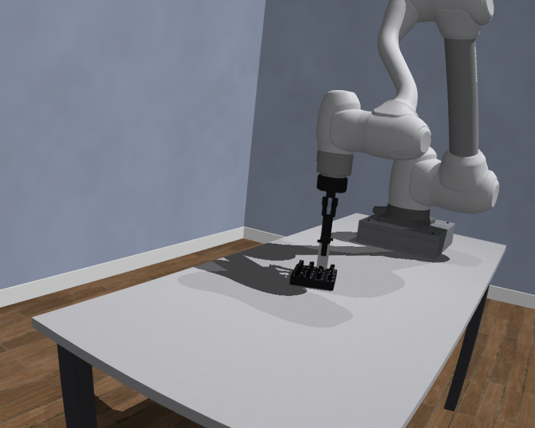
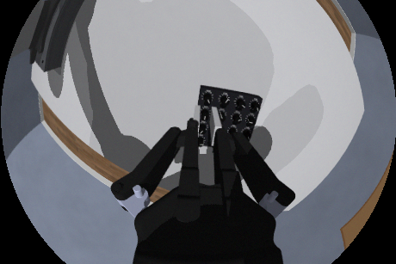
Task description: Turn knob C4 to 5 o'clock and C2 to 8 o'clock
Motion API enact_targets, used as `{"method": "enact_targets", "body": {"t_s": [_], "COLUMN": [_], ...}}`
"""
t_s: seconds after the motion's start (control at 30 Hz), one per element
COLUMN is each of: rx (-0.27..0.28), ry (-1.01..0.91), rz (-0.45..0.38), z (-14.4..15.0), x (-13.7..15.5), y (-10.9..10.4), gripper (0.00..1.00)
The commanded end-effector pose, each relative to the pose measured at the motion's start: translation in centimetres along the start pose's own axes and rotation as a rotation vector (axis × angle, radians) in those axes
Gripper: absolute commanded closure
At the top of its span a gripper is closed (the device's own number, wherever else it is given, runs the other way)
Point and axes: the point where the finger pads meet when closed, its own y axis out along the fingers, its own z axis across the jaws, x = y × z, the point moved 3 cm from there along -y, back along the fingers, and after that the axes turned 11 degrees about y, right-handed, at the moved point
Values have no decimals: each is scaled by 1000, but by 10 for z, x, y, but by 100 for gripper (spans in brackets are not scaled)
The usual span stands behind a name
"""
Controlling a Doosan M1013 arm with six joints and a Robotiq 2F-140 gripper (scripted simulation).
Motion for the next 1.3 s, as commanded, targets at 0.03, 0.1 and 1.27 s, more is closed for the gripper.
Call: {"method": "enact_targets", "body": {"t_s": [0.03, 0.1, 1.27], "rx": [0, 0, 0], "ry": [0, 0, 0], "rz": [0, 0, 0], "z": [0, 0, 0], "x": [0, 0, 0], "y": [0, 0, 0], "gripper": [88, 88, 95]}}
